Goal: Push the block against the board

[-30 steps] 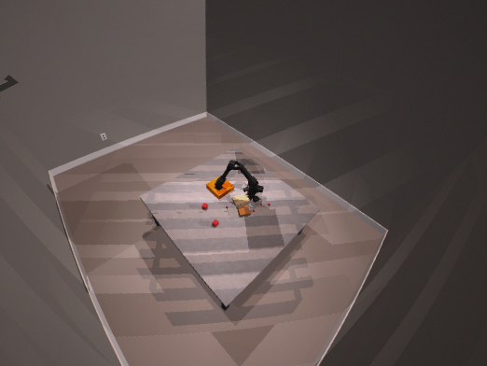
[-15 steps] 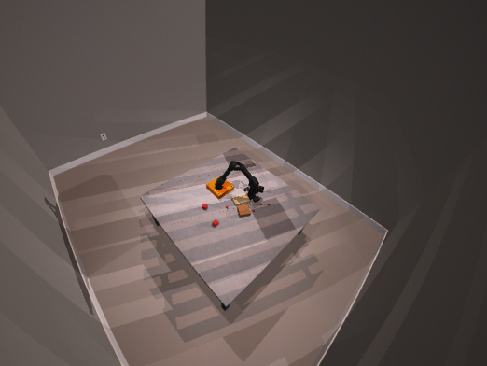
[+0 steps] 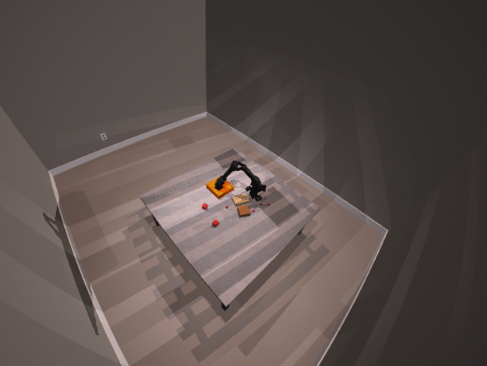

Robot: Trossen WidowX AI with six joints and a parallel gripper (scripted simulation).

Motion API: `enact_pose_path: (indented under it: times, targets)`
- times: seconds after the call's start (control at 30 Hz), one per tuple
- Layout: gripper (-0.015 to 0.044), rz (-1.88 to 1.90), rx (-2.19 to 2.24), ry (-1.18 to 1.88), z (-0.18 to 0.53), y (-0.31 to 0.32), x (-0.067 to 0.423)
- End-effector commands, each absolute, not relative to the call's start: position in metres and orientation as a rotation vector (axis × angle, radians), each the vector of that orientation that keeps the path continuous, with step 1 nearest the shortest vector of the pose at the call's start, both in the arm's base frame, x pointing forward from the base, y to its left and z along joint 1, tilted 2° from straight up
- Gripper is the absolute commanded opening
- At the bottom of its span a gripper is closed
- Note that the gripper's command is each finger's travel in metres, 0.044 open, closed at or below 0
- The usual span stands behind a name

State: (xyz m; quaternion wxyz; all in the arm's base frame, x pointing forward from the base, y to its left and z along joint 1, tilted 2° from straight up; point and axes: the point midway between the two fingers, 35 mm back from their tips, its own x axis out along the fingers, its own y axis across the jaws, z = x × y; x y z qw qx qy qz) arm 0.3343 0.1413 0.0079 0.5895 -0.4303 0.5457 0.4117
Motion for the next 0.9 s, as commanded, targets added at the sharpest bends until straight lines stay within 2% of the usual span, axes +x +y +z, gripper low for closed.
enact_pose_path:
  times: [0.0,0.23,0.4,0.63,0.87]
  targets:
    - [0.0000,0.951,-1.004,1.268,0.009,0.149,0.338]
    - [0.0000,0.959,-1.002,1.269,0.011,0.152,0.337]
    - [0.0000,0.951,-1.004,1.268,0.064,0.152,0.333]
    - [0.0000,0.947,-0.999,1.270,0.064,0.152,0.333]
    - [0.0000,0.791,-0.829,1.342,0.065,0.152,0.318]
